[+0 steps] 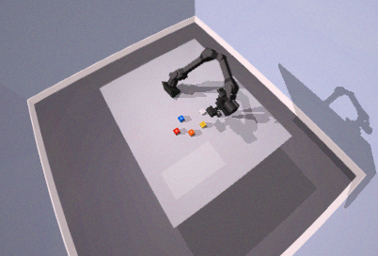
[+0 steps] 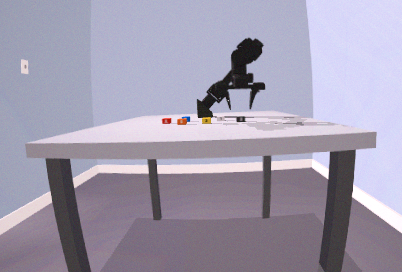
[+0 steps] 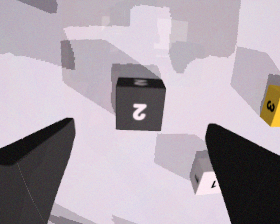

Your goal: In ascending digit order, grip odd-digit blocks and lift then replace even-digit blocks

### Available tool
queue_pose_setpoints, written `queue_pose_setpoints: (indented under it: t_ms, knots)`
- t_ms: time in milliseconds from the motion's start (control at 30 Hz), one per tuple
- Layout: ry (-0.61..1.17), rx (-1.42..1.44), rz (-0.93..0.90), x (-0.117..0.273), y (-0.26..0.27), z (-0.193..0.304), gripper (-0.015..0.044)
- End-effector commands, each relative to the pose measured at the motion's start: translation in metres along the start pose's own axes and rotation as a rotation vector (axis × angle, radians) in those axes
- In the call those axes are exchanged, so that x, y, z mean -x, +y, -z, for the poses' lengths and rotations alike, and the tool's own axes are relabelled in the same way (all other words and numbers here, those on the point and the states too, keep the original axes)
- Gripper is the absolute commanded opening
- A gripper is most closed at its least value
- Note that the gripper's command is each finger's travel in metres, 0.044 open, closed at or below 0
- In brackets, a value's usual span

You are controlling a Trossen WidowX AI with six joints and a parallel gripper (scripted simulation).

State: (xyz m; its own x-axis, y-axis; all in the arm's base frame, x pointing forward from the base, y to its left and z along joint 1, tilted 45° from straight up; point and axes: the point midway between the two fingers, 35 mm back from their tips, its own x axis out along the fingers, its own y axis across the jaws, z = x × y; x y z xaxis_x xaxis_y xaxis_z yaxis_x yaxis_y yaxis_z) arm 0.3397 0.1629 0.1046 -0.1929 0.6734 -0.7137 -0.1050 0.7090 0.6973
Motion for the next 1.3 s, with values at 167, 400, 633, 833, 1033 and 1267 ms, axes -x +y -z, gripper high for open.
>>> queue_pose_setpoints:
  t_ms: [167, 400, 633, 833, 1033, 1267]
  knots:
    - [-0.018, -0.003, -0.007, -0.012, 0.0, -0.002, 0.04]
    - [-0.019, -0.003, -0.008, -0.023, 0.0, -0.002, 0.04]
    - [-0.018, -0.003, -0.009, -0.035, 0.0, -0.002, 0.04]
    - [-0.018, -0.003, -0.009, -0.039, 0.001, -0.002, 0.0348]
    - [-0.018, -0.003, -0.009, -0.039, 0.001, -0.002, 0.019]
    - [-0.018, -0.003, -0.009, -0.039, 0.001, -0.002, 0.012]
